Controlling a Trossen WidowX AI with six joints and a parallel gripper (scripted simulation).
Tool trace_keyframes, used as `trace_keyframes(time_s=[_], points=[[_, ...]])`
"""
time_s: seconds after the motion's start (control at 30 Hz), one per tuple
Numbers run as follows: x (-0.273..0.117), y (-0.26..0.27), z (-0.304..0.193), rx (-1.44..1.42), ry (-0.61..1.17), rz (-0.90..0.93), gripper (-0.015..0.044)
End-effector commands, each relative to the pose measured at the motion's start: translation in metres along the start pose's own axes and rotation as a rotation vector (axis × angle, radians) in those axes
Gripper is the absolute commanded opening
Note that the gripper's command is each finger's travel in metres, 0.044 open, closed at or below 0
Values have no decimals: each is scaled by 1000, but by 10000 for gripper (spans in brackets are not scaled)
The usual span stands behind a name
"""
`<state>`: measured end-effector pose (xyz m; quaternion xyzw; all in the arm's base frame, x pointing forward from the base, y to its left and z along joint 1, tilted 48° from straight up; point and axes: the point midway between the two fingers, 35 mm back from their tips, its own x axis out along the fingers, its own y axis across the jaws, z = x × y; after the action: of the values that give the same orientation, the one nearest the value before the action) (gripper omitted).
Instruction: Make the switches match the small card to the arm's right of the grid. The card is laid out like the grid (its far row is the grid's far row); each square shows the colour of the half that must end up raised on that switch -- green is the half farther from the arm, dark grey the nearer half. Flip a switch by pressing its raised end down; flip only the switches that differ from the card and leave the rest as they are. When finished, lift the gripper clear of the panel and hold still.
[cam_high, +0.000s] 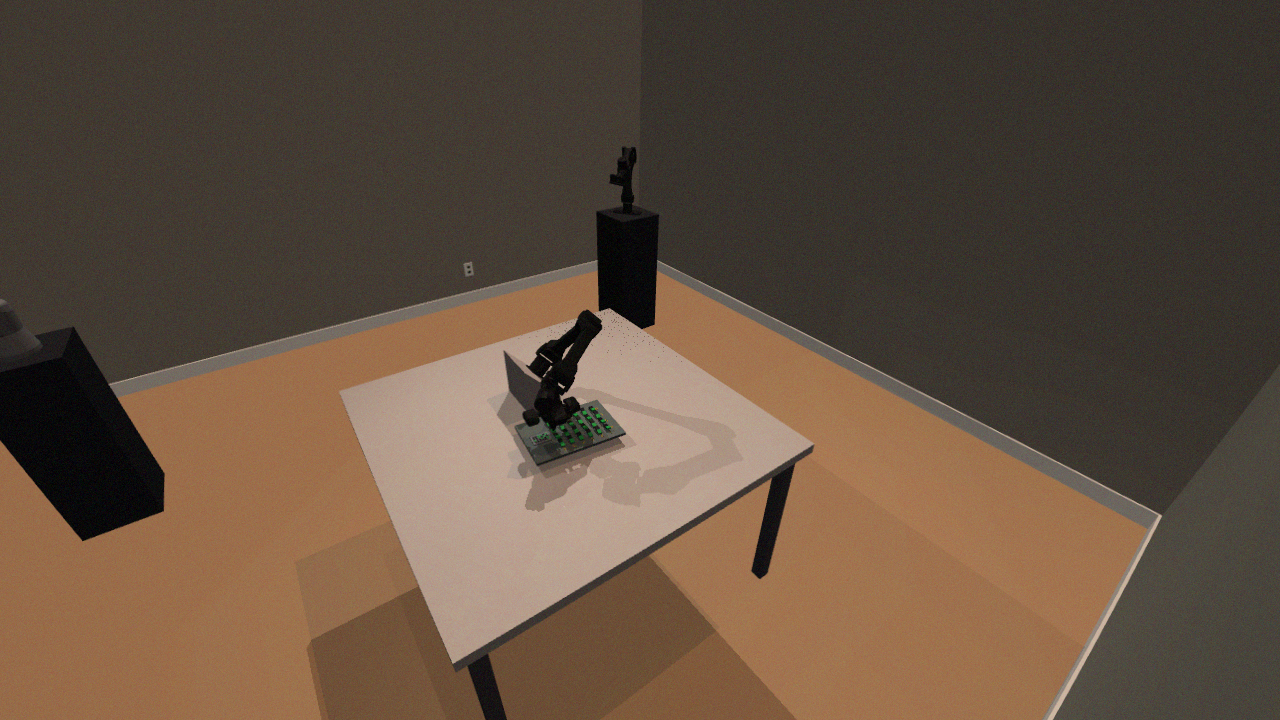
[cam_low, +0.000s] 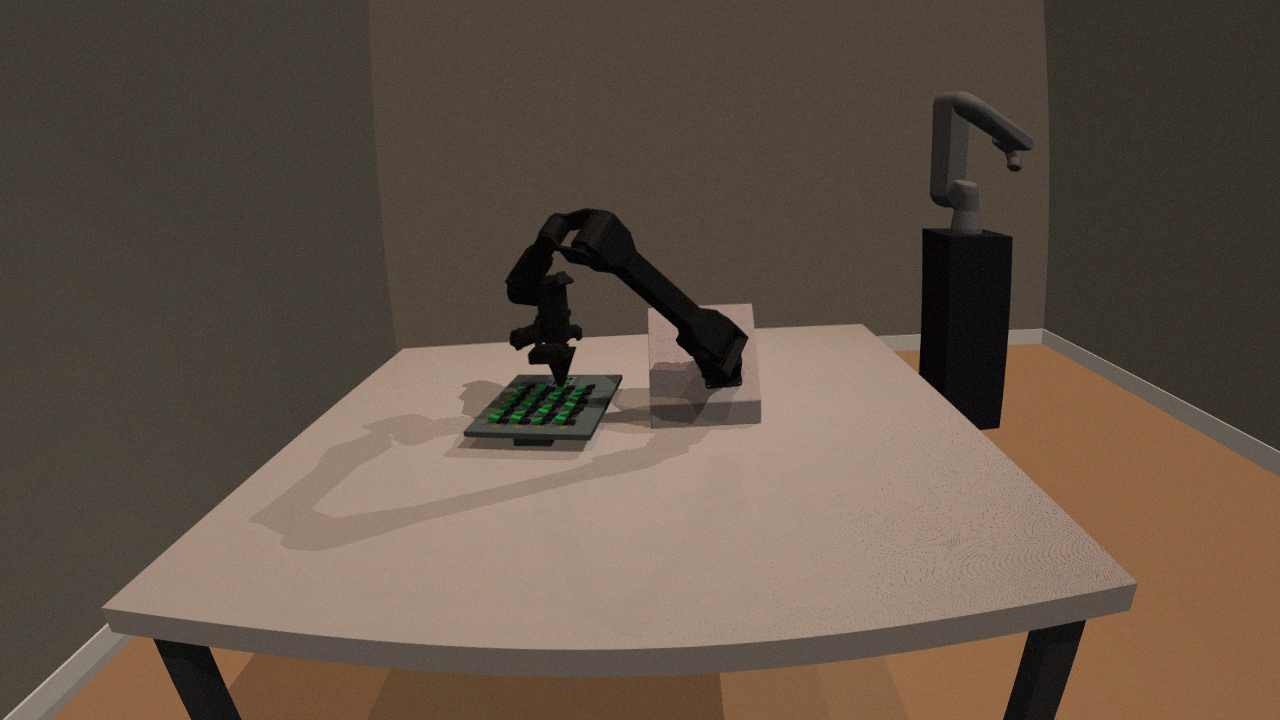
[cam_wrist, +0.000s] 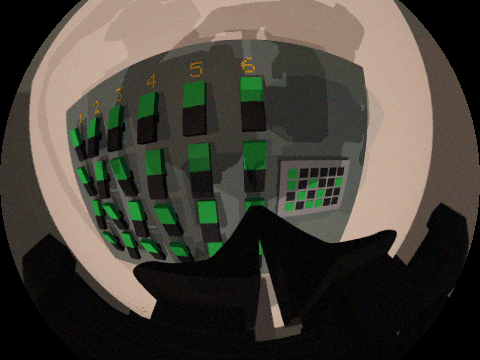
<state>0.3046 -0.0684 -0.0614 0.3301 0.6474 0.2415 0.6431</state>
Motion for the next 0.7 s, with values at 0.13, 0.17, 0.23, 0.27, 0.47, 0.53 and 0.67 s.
trace_keyframes(time_s=[0.13, 0.17, 0.23, 0.27, 0.47, 0.53, 0.67], points=[[-14, -1, 1, 1, -6, 0, 0], [-32, -1, 0, 3, -14, -1, 0], [-61, -1, -2, 5, -26, 0, 0], [-64, 0, -3, 5, -28, 0, 0], [-66, 10, 0, 5, -28, 0, 0], [-69, 42, 6, 6, -28, -1, 0], [-71, 86, 9, 5, -27, 4, 0]])
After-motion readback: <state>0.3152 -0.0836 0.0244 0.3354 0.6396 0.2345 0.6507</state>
